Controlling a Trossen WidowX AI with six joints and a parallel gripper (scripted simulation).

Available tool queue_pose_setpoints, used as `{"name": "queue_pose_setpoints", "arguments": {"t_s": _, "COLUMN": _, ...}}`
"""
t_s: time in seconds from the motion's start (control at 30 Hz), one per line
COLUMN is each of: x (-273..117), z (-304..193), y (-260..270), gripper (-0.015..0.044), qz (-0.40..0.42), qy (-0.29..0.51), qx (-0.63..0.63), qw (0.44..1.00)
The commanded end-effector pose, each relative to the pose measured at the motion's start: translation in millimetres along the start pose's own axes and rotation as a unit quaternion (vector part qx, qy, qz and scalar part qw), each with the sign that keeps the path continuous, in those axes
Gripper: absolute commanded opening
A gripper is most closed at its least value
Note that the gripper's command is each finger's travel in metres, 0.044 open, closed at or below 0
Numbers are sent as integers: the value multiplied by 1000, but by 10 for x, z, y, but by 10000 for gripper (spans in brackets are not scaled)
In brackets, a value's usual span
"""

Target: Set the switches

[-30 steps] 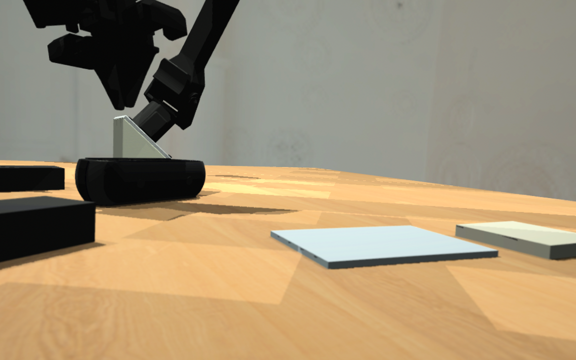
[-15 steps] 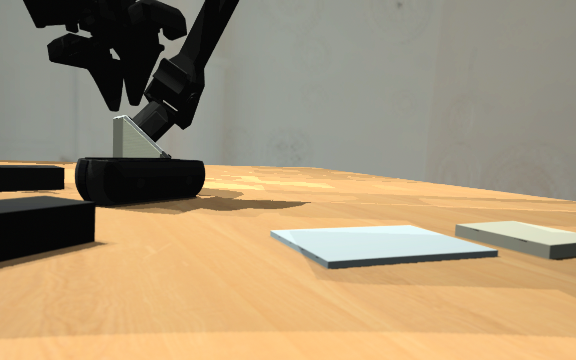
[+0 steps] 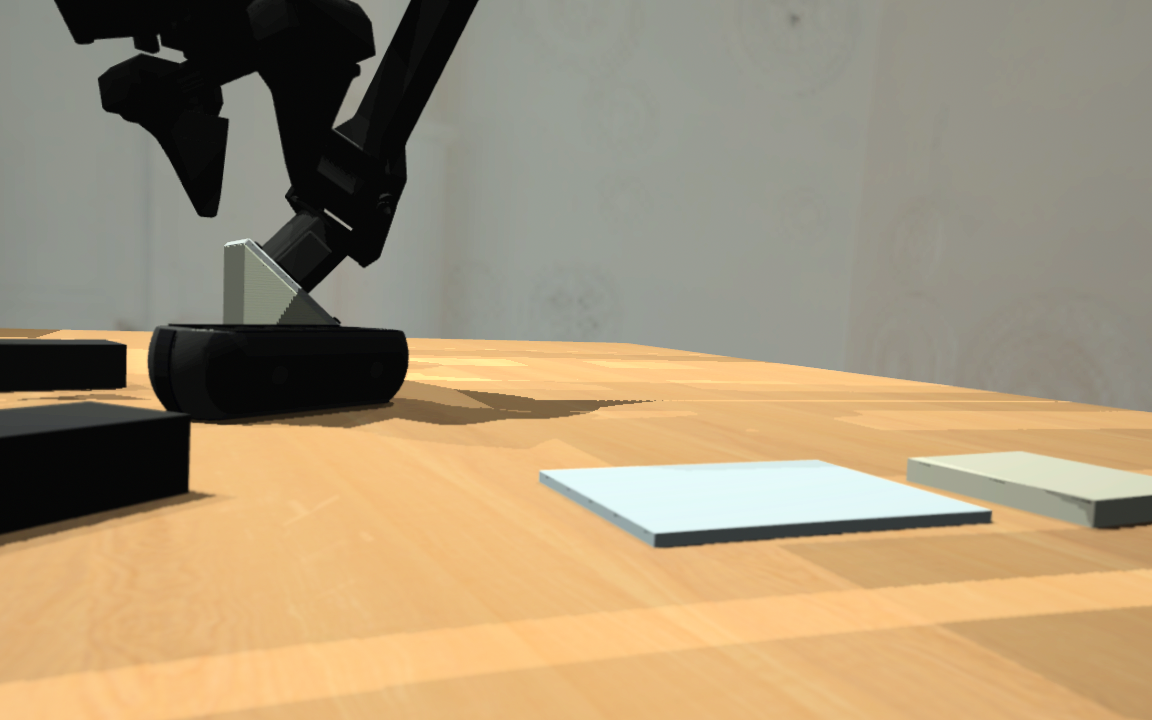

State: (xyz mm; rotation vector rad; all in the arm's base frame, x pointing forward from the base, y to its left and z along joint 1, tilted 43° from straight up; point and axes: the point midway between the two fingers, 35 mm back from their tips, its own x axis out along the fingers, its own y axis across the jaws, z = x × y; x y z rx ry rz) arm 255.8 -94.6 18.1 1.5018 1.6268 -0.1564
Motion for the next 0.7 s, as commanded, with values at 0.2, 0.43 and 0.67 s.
{"name": "queue_pose_setpoints", "arguments": {"t_s": 0.2, "x": -639, "z": -12, "y": 95, "gripper": 125, "qz": 2, "qy": -10, "qx": -4, "qw": 1000}}
{"name": "queue_pose_setpoints", "arguments": {"t_s": 0.43, "x": -639, "z": -12, "y": 95, "gripper": 0, "qz": 2, "qy": -10, "qx": -4, "qw": 1000}}
{"name": "queue_pose_setpoints", "arguments": {"t_s": 0.67, "x": -639, "z": -12, "y": 95, "gripper": 0, "qz": 2, "qy": -10, "qx": -4, "qw": 1000}}
